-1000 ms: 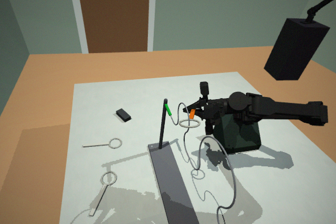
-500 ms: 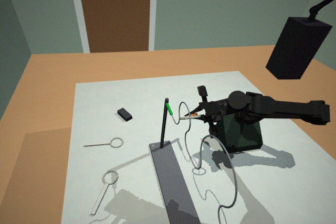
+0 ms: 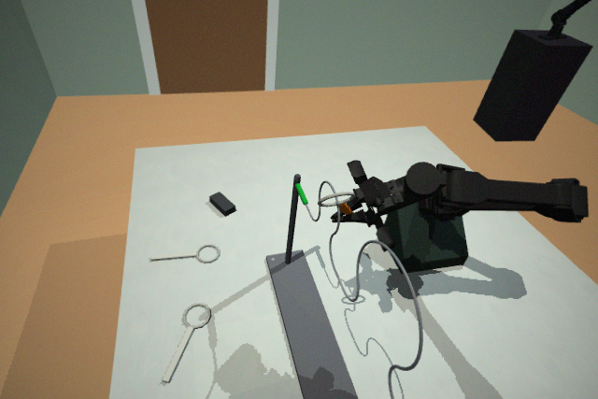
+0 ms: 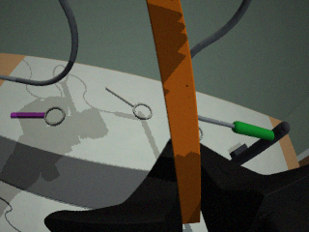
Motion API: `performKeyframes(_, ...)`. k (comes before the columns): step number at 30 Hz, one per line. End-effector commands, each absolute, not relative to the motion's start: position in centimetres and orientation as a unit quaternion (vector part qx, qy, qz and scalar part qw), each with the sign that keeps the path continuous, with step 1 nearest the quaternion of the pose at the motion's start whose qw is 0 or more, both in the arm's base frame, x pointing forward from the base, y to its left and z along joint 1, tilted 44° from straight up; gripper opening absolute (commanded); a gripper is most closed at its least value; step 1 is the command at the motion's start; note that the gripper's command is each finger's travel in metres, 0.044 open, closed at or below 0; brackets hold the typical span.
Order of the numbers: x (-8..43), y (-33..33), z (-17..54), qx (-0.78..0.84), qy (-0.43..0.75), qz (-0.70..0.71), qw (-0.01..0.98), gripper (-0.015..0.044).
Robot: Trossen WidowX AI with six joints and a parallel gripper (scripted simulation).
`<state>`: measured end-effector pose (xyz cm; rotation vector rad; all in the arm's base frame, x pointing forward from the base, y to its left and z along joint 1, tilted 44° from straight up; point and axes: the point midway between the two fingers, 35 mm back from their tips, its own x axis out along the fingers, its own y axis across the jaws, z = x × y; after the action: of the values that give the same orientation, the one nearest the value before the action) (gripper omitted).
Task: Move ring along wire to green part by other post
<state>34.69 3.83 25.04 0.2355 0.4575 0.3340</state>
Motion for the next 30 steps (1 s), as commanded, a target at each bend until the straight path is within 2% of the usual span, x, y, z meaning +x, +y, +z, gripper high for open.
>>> performKeyframes(1,34.5,4.5,25.2,0.161,0.224,0.176,0.945,-0.0150)
performKeyframes(30,33.9,7.9,27.8,0.438,0.205,0.240,0.842,-0.0150)
